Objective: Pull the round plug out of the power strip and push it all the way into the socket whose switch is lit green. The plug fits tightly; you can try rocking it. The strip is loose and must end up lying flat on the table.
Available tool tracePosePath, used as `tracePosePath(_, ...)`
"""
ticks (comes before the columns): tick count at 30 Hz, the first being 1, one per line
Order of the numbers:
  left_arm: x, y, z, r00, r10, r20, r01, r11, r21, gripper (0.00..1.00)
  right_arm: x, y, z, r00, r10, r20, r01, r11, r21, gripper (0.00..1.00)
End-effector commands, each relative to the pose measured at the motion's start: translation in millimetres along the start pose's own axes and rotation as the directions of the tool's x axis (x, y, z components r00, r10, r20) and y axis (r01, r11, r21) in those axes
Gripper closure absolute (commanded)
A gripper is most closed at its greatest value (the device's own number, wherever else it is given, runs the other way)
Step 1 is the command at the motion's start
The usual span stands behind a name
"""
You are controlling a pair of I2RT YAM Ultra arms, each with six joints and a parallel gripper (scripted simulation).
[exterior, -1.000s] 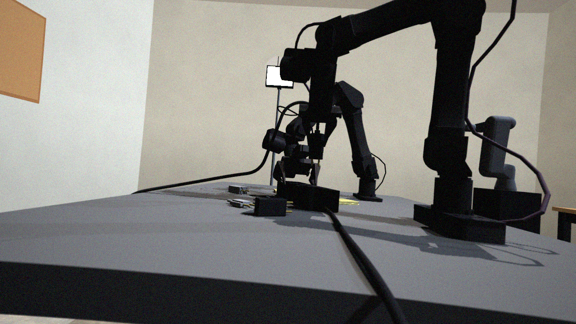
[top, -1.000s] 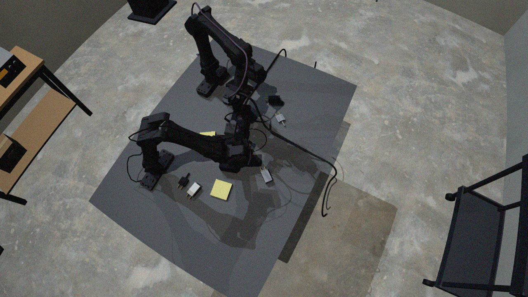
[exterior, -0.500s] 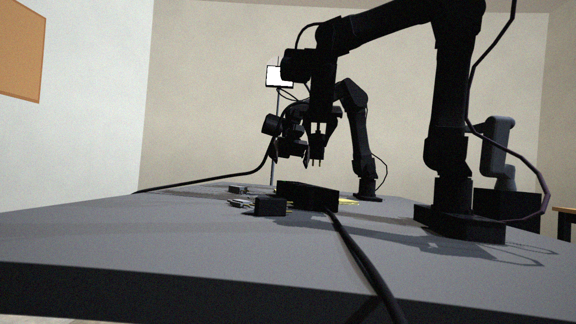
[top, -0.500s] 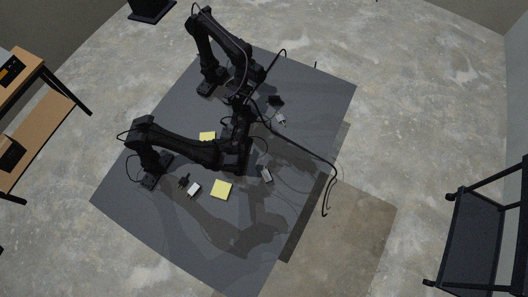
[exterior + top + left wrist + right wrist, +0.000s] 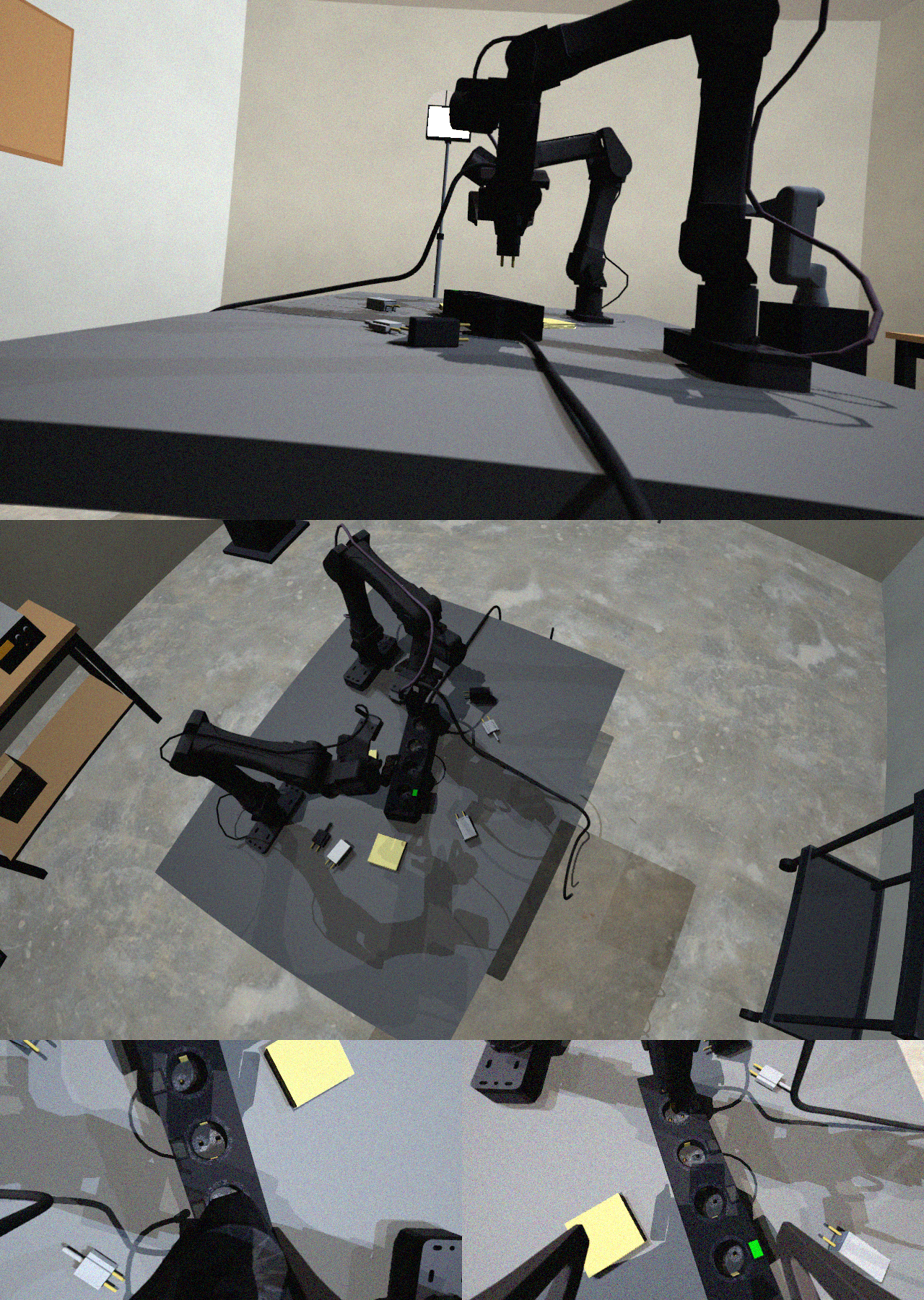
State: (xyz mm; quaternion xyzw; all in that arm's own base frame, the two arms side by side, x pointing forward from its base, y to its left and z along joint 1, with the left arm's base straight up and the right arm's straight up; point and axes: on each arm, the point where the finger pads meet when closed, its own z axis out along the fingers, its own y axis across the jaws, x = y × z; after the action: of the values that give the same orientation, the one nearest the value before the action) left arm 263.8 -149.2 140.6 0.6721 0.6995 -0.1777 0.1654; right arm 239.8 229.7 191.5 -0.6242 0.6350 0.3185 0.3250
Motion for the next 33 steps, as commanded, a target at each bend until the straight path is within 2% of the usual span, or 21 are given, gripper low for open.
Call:
tracePosePath(1,-13.0,3.8,-11.4,0.999,0.027,0.038,-0.026,0.999,-0.03,0.67,-27.1,22.2,-26.6,0.986,0.163,0.035,-0.166,0.978,0.125,0.0)
tracePosePath(4,-15.8,5.7,-15.5,0.999,0.032,0.043,-0.03,0.998,-0.047,0.67,-48.8,36.8,-49.2,0.972,0.226,0.07,-0.236,0.947,0.217,0.0)
tracePosePath(6,-15.8,5.7,-15.5,0.999,0.032,0.043,-0.03,0.998,-0.047,0.67,-48.8,36.8,-49.2,0.972,0.226,0.07,-0.236,0.947,0.217,0.0)
tracePosePath(7,-19.1,8.0,-19.5,0.998,0.036,0.048,-0.032,0.997,-0.065,0.67,-55.3,44.3,-57.5,0.965,0.25,0.082,-0.263,0.932,0.249,0.0)
tracePosePath(10,-22.4,14.6,-10.9,0.999,0.013,0.046,-0.01,0.998,-0.059,0.67,-84.0,63.9,-87.1,0.953,0.263,0.151,-0.3,0.893,0.336,0.0)
tracePosePath(13,-32.6,21.1,-3.1,0.999,-0.008,0.046,0.011,0.998,-0.061,0.67,-100.5,77.3,-103.2,0.945,0.264,0.192,-0.319,0.871,0.374,0.0)
tracePosePath(21,-94.4,42.9,30.7,0.999,-0.027,0.037,0.03,0.998,-0.059,0.67,-128.1,101.2,-121.4,0.937,0.251,0.243,-0.331,0.86,0.389,0.0)
tracePosePath(23,-94.4,42.9,30.7,0.999,-0.027,0.037,0.03,0.998,-0.059,0.67,-128.1,101.2,-121.4,0.937,0.251,0.243,-0.331,0.86,0.389,0.0)
tracePosePath(30,-149.9,58.2,59.5,0.999,0.006,0.046,-0.003,0.999,-0.051,0.67,-140.2,113.3,-125.9,0.937,0.235,0.258,-0.321,0.871,0.372,0.0)
tracePosePath(33,-160.4,63.6,76.4,0.999,0.015,0.035,-0.013,0.999,-0.048,0.67,-139.8,114.3,-126.2,0.937,0.238,0.255,-0.323,0.87,0.373,0.0)
